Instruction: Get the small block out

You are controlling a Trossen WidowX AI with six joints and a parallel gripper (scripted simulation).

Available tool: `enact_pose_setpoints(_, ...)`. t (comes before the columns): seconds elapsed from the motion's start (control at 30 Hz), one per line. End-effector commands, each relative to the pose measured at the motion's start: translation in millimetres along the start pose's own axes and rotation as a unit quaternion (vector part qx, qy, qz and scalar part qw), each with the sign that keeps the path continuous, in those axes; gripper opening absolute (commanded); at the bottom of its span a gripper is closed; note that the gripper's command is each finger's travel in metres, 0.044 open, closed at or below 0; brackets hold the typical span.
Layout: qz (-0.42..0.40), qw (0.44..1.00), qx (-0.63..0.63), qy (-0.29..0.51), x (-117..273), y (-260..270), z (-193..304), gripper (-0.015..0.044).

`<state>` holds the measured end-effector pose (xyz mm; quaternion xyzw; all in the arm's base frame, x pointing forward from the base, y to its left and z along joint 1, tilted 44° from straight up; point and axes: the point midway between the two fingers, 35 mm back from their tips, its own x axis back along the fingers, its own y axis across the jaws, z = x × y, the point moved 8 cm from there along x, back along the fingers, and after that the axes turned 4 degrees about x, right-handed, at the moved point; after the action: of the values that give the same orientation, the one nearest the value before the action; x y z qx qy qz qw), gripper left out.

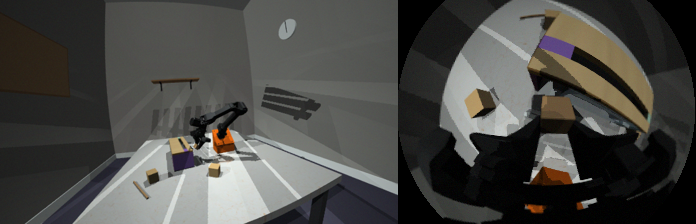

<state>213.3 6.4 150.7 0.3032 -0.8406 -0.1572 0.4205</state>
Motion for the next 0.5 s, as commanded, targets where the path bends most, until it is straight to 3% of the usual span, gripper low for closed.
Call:
enact_pose_setpoints(0.0, -0.005, 0.997, -0.082, -0.004, 4.1, -0.8, -1.5, 0.0)
enact_pose_setpoints(0.47, -0.017, 0.934, -0.357, -0.006, 14.4, -4.8, 0.6, 0.0)
